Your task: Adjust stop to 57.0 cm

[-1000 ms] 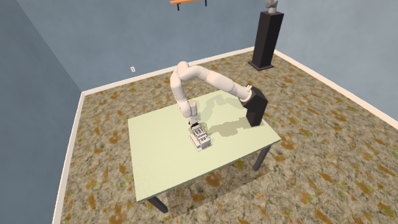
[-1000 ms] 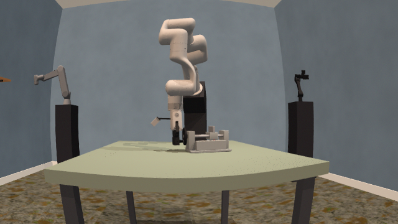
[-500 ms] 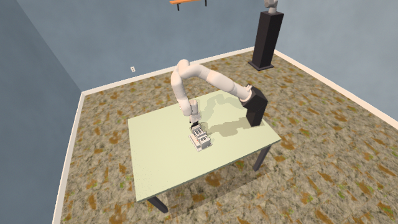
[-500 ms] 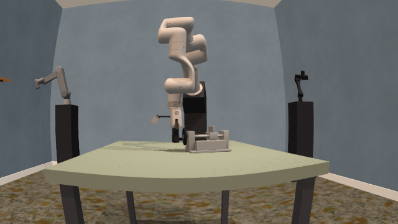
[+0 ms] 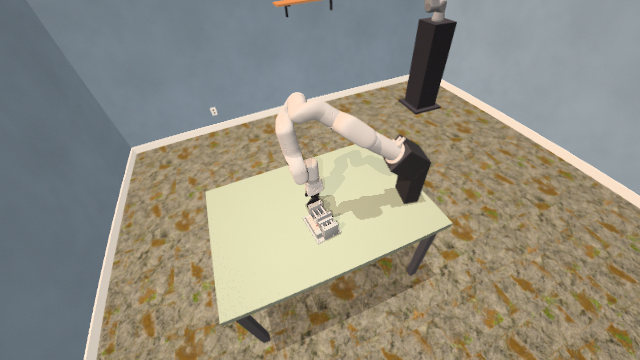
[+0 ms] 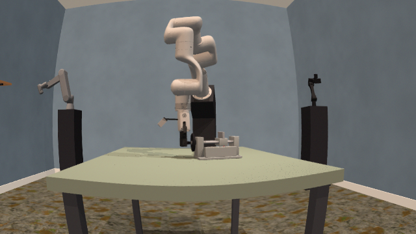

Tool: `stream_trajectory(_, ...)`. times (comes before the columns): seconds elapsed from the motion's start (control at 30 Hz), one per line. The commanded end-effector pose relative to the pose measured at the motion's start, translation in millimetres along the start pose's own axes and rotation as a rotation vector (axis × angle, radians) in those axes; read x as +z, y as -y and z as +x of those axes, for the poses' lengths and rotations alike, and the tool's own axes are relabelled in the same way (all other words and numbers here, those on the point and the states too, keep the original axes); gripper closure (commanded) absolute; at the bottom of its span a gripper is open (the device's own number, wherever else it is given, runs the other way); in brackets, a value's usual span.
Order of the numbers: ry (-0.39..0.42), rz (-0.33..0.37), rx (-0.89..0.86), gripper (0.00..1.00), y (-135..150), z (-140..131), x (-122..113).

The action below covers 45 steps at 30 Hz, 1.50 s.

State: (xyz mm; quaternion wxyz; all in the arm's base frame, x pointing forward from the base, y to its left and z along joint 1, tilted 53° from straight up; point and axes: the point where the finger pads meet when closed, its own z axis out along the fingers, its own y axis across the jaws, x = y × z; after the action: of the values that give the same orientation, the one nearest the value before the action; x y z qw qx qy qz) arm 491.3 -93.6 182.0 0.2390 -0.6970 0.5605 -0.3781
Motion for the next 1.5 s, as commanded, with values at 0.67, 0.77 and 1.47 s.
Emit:
stream_trajectory(0.67,-0.001,0.000,0.000,0.94,5,0,-18)
stream_trajectory(0.77,-0.001,0.000,0.000,0.94,7,0,-20)
stream_trajectory(1.47,-0.001,0.001,0.000,0.94,16,0,-28)
